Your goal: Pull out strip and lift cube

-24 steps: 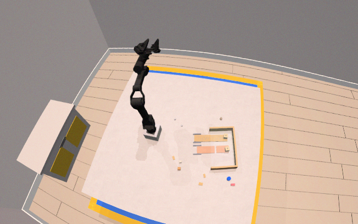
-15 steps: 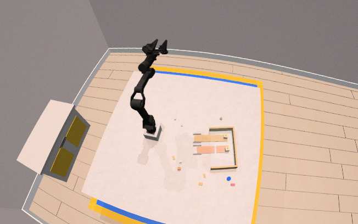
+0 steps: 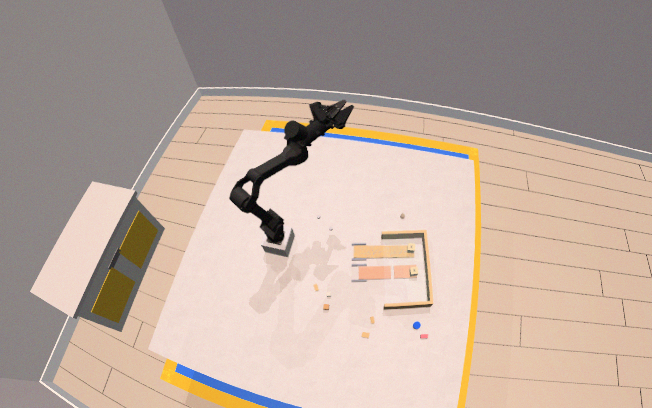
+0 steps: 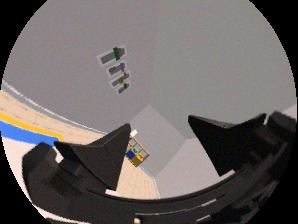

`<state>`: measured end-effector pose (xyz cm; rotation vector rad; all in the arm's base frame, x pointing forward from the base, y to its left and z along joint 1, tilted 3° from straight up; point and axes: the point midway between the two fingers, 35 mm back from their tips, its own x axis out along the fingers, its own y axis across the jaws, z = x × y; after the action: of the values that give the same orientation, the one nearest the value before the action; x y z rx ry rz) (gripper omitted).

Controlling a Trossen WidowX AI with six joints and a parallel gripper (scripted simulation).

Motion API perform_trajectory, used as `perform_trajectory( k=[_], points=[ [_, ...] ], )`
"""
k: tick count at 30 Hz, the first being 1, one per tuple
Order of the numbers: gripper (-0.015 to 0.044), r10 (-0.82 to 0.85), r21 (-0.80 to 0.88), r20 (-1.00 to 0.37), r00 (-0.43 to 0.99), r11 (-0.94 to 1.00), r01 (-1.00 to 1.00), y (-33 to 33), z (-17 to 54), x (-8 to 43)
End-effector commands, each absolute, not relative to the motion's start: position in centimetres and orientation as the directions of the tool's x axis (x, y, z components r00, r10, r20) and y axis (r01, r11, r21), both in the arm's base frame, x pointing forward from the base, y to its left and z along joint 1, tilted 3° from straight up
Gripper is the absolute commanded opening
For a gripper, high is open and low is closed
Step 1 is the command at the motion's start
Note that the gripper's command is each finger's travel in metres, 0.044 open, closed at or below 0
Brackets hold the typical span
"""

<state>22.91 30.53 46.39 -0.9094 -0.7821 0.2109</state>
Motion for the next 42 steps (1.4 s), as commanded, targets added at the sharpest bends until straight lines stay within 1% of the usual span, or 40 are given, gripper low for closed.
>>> perform_trajectory(
  k=[1, 8, 15, 20, 26, 28, 42],
  points=[
    [0.0400, 0.458, -0.790, 0.372, 0.807, 0.614, 0.015, 26.9, 41.9, 27.8],
    [0.0400, 0.362, -0.720, 0.133, 0.923, 0.675, -0.161, 20.2, 35.0, 32.9],
    [0.0400, 0.199, -0.524, -0.133, 0.971, 0.817, -0.240, 11.8, 27.4, 35.1],
    [0.0400, 0.073, -0.323, -0.326, 0.942, 0.928, -0.184, 5.7, 21.8, 34.3],
    [0.0400, -0.065, -0.065, -0.535, 0.842, 0.997, 0.036, -0.7, 15.6, 31.2],
    [0.0400, -0.075, -0.044, -0.551, 0.831, 0.997, 0.061, -1.2, 15.2, 30.8],
    [0.0400, -0.075, -0.044, -0.551, 0.831, 0.997, 0.061, -1.2, 15.2, 30.8]
  ],
)
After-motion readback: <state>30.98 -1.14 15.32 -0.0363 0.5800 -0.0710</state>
